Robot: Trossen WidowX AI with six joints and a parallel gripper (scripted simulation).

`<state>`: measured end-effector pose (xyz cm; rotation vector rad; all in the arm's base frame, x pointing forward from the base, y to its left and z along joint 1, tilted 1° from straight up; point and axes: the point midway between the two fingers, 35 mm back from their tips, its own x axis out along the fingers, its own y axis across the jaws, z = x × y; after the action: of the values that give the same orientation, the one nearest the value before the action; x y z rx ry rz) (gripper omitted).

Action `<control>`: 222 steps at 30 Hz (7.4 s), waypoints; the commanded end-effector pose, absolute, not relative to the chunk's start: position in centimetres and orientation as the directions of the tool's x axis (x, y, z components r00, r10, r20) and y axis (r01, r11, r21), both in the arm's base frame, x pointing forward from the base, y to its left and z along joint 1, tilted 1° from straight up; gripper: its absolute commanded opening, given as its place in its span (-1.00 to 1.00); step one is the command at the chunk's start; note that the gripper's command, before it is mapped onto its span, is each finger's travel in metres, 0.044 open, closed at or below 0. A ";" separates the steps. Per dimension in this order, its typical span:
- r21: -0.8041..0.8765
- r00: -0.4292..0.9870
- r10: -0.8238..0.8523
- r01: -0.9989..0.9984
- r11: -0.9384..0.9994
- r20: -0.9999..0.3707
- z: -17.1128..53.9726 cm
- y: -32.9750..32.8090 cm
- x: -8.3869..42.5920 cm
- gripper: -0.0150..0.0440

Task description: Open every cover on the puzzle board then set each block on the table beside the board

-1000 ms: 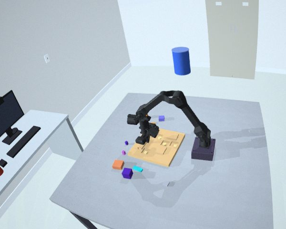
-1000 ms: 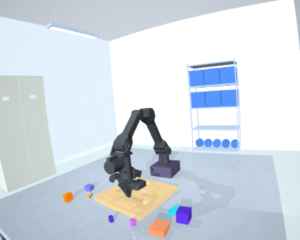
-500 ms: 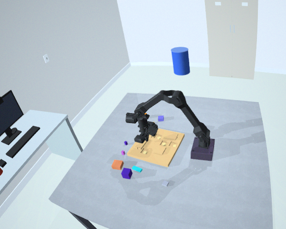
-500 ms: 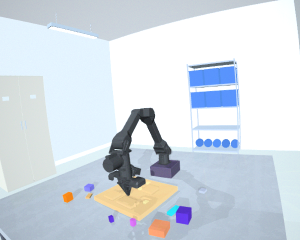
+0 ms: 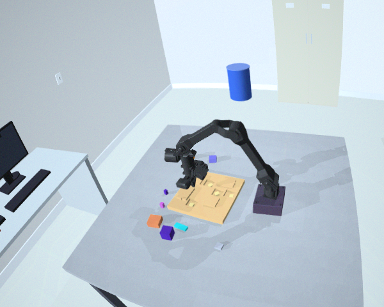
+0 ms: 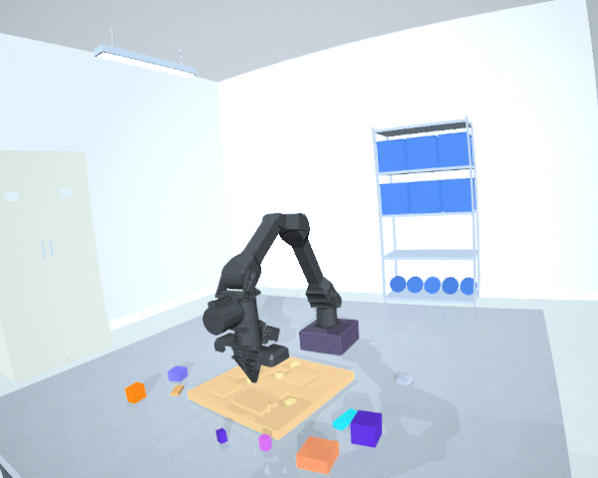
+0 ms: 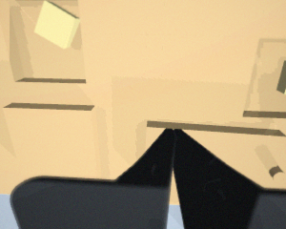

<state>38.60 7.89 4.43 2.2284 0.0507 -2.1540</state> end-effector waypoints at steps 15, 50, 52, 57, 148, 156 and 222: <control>-0.006 0.034 -0.006 -0.351 -0.936 -0.999 6.4 7.2 36.3 -0.49; -0.013 0.033 -0.008 -0.168 0.986 -0.999 6.1 3.5 19.7 -0.49; -0.013 0.033 -0.008 -0.168 0.986 -0.999 6.1 3.6 19.7 -0.49; -0.013 0.033 -0.008 -0.168 0.986 -0.999 6.1 3.6 19.7 -0.49; -0.014 0.032 -0.009 -0.168 0.986 -0.999 5.3 2.9 21.3 0.00; -0.014 0.034 -0.009 -0.168 0.986 -0.999 5.7 2.8 21.2 0.00; -0.014 0.034 -0.009 -0.168 0.986 -0.999 0.8 2.8 21.4 0.00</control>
<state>21.58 2.84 1.31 -0.1403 1.5216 0.1246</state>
